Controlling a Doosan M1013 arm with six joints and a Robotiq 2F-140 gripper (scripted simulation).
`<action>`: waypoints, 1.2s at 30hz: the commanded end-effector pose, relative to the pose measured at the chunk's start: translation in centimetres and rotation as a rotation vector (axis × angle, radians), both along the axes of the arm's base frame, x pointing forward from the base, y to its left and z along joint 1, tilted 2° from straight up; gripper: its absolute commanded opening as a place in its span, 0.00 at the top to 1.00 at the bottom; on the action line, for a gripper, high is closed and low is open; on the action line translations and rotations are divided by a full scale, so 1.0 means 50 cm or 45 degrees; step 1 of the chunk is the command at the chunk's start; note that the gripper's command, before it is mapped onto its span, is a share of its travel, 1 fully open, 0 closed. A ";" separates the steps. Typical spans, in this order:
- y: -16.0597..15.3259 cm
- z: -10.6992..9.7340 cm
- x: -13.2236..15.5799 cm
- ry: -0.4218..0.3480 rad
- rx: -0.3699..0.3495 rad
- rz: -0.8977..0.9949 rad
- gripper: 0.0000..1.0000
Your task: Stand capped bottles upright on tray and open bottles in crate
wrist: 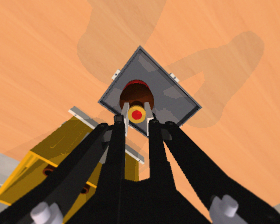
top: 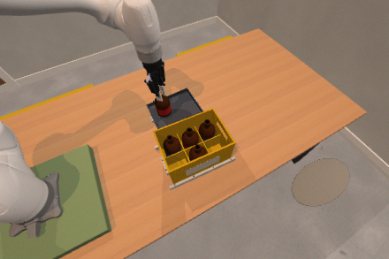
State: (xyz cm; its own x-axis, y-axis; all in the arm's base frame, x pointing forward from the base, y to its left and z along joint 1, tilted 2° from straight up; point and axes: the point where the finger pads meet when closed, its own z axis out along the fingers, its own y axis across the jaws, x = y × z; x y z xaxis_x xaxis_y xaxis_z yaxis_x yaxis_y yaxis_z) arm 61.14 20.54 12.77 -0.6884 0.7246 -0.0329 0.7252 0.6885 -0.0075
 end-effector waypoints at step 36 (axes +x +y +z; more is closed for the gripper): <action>-0.001 -0.026 0.001 0.000 0.000 0.000 1.00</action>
